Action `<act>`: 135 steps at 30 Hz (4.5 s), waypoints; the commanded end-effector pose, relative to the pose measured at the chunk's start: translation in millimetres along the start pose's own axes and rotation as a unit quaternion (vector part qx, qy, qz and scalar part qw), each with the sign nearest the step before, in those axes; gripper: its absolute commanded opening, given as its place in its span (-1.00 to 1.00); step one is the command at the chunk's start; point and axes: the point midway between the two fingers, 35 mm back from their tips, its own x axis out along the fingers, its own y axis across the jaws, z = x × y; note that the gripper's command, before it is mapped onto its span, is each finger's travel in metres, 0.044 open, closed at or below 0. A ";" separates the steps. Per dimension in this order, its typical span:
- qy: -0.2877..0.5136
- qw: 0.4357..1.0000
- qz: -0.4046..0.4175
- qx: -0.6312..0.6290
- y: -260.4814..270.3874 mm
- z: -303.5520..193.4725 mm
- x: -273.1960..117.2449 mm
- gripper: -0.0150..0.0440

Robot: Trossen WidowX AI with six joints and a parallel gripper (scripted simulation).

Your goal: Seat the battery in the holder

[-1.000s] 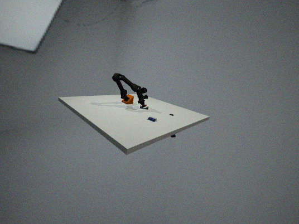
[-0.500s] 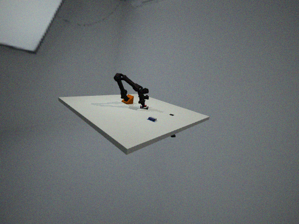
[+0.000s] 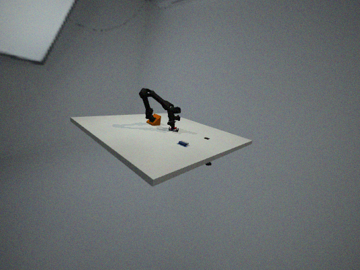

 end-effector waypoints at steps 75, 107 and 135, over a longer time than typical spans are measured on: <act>0.158 0.987 0.016 0.004 -2.3 16.7 11.9 -0.24; 0.156 0.988 0.015 0.001 -1.3 25.2 -10.9 0.38; 0.157 0.987 0.018 0.004 1.5 44.7 -71.4 1.00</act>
